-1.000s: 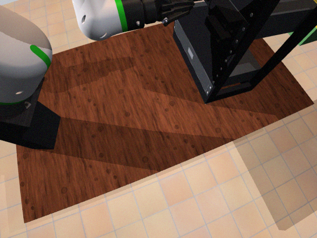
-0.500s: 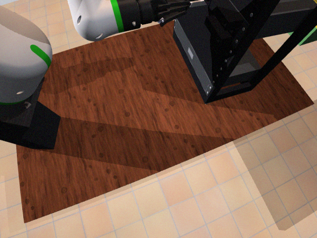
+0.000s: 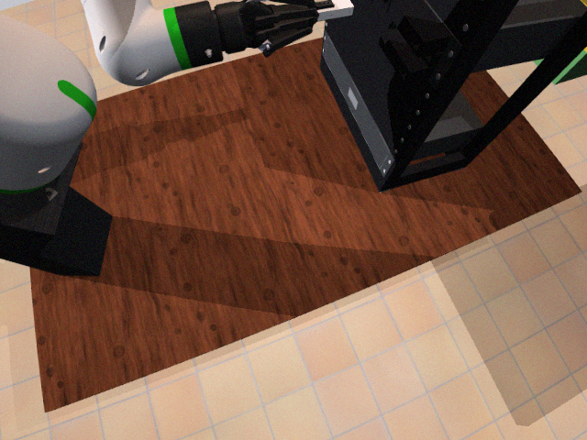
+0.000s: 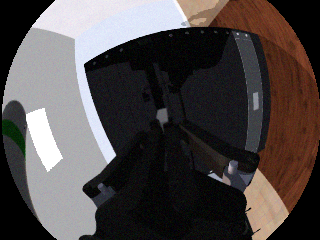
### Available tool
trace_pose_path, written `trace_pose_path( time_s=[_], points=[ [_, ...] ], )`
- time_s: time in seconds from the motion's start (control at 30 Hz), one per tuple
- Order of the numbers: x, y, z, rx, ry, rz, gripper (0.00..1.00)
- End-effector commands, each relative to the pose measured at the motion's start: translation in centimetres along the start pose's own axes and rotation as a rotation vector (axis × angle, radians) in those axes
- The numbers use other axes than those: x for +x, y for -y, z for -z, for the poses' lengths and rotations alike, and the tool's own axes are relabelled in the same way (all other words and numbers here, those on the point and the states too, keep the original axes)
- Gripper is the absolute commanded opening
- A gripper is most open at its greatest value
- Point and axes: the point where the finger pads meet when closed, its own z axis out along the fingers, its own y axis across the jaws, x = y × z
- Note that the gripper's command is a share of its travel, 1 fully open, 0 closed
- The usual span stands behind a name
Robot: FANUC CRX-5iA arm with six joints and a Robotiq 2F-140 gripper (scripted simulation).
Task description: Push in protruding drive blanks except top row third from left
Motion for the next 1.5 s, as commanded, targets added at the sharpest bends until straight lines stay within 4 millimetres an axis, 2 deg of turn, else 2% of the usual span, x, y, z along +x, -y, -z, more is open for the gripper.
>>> trace_pose_path(
  time_s=[0.0, 0.2, 0.4, 0.47, 0.8, 0.97, 1.23, 1.47],
  points=[
    [-0.2, 0.0, 0.4, 0.0, 0.004, 0.0, 0.0],
    [0.0, -0.1, 0.4, 0.0, 0.004, 0.0, 0.0],
    [2.0, -0.6, 0.5, 0.0, 0.004, 0.0, 0.0],
    [2.0, -0.6, 0.5, 0.0, 0.004, 0.0, 0.0],
    [7.6, -2.0, 0.6, 0.0, 0.004, 0.0, 0.0],
    [9.7, -2.6, 0.6, 0.0, 0.004, 0.0, 0.0],
    [10.8, -2.8, 0.7, 0.0, 0.004, 0.0, 0.0],
    [10.9, -2.9, 0.3, 0.0, 0.004, 0.0, 0.0]
  ],
)
